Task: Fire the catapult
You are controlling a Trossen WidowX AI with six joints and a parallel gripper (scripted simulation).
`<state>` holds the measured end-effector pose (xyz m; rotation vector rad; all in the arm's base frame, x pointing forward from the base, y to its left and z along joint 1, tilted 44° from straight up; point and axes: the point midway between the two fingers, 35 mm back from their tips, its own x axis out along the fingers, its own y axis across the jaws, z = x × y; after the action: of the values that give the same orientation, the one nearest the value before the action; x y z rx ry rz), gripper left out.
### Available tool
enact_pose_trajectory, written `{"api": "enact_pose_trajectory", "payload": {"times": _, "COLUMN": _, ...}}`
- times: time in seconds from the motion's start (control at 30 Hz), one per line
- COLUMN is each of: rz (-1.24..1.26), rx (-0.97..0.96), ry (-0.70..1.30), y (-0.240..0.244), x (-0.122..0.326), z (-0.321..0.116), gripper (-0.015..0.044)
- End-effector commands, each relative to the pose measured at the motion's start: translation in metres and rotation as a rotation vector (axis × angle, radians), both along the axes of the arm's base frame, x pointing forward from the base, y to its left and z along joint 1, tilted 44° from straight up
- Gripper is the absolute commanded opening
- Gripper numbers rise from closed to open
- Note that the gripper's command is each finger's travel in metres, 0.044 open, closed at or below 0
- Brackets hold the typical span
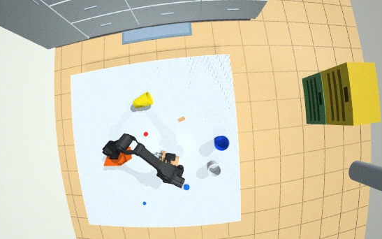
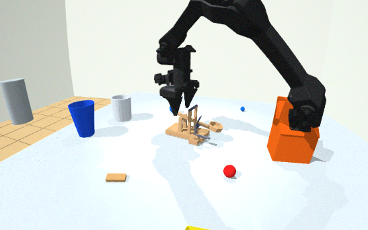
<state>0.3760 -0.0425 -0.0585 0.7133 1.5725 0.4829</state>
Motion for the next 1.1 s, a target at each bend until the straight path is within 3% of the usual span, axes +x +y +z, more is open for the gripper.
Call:
{"api": "enact_pose_trajectory", "payload": {"times": 0.0, "rz": -0.014, "rx": 0.002, "ry": -0.002, "y": 0.001, "x": 0.0, "z": -0.002, "gripper": 0.044}}
{"api": "enact_pose_trajectory", "payload": {"times": 1.07, "rz": -0.014, "rx": 0.005, "ry": -0.002, "y": 0.036, "x": -0.001, "z": -0.039, "gripper": 0.044}}
